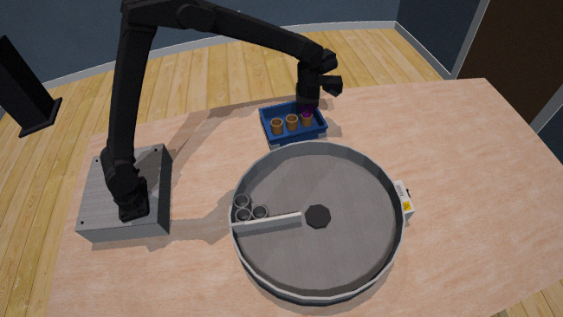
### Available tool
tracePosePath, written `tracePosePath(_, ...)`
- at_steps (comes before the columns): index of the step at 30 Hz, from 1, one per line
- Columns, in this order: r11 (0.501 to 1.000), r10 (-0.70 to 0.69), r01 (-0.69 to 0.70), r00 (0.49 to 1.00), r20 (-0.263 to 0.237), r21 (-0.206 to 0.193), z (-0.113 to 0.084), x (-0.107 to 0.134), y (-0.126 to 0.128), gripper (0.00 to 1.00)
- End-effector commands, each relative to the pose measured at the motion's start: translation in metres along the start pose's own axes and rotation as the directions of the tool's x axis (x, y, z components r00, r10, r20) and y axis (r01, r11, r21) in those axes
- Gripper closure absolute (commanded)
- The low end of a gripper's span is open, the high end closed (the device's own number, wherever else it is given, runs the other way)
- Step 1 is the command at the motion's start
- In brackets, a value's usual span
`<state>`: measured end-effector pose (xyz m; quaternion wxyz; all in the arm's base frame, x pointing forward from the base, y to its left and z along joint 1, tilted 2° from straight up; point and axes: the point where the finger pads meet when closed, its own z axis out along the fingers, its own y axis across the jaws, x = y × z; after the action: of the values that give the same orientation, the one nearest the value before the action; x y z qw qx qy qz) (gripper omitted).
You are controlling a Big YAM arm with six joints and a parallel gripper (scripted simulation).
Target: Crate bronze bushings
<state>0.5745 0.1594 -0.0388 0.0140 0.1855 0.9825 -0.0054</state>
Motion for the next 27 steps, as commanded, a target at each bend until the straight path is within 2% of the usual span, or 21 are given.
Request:
tracePosePath(1, 1.000, -0.003, 0.003, 1.000, 0.014, -0.009, -0.005, -0.010, 0.002, 0.85)
tracePosePath(7, 1.000, -0.003, 0.003, 1.000, 0.017, -0.011, -0.010, -0.011, 0.003, 0.85)
tracePosePath(11, 0.999, -0.001, 0.003, 0.998, 0.058, -0.042, -0.042, -0.021, 0.010, 0.85)
tracePosePath(14, 0.999, 0.000, 0.003, 0.998, 0.068, -0.050, -0.054, -0.025, 0.014, 0.85)
tracePosePath(27, 0.999, 0.000, 0.003, 0.998, 0.069, -0.051, -0.070, -0.024, 0.014, 0.85)
